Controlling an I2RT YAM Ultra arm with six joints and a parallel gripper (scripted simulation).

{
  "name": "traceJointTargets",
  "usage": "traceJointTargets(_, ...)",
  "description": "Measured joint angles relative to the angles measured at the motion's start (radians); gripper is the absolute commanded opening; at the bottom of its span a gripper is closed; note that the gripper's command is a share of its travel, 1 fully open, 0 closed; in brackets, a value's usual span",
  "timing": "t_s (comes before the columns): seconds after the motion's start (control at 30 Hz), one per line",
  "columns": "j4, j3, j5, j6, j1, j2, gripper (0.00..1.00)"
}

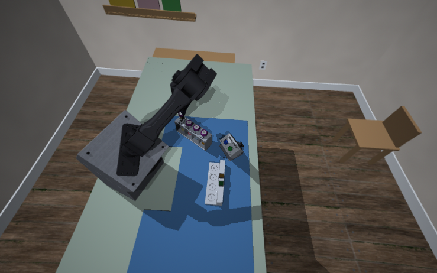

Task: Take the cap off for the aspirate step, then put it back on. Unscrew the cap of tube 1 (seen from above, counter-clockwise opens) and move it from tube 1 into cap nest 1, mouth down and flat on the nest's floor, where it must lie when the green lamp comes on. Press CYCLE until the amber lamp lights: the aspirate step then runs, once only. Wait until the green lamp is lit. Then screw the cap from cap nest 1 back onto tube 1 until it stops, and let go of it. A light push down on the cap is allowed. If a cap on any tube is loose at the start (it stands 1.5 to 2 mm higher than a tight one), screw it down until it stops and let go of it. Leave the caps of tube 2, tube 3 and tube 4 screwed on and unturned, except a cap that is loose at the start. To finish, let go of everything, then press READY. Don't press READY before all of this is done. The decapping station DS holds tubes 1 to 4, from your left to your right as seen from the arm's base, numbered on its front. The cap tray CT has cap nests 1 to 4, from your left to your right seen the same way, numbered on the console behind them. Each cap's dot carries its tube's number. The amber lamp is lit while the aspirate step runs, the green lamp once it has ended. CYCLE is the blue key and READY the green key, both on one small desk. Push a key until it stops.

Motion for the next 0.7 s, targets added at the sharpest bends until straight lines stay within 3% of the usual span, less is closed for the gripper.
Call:
traceJointTargets(0.17,-0.016,-0.017,-0.001,0.046,0.006,-0.026,0.00)
traceJointTargets(0.37,0.005,-0.137,0.001,0.270,-0.082,-0.156,0.00)
traceJointTargets(0.7,0.053,-0.254,-0.003,0.639,-0.201,-0.323,0.00)
